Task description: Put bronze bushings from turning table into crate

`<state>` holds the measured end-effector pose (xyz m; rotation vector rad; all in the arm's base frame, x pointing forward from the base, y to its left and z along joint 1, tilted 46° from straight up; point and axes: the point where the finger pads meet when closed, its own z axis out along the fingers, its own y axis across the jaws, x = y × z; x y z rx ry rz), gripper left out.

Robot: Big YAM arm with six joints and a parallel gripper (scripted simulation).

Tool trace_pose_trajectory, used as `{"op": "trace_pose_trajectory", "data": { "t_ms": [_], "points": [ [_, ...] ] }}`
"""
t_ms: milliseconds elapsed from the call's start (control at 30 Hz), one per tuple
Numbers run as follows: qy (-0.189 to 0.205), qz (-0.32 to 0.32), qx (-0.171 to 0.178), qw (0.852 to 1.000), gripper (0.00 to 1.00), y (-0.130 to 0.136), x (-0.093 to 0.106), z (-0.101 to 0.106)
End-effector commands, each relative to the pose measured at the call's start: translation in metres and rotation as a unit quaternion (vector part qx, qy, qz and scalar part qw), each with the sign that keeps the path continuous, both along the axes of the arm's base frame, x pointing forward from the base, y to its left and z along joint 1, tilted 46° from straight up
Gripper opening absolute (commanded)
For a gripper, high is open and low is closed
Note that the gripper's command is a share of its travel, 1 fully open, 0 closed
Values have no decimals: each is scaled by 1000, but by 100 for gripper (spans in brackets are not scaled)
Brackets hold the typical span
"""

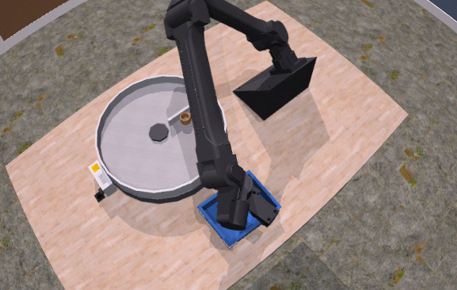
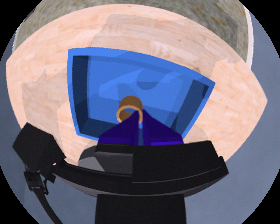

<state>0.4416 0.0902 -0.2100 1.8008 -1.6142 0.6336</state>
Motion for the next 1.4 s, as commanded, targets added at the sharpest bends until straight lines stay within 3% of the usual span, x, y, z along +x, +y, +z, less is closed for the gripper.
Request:
{"op": "trace_pose_trajectory", "data": {
  "t_ms": [0,33,133,267,300,467,1367],
  "points": [
    [-21,3,14,1000,0,1,21,11],
    [-26,3,16,1000,0,3,27,8],
    [-6,3,7,1000,0,-9,10,-8],
    [-17,8,12,1000,0,-4,16,2],
    [-25,4,15,1000,0,-5,25,0],
    [-11,3,9,1000,0,-15,12,-10],
    [-19,11,13,1000,0,-6,18,-5]
  ]
}}
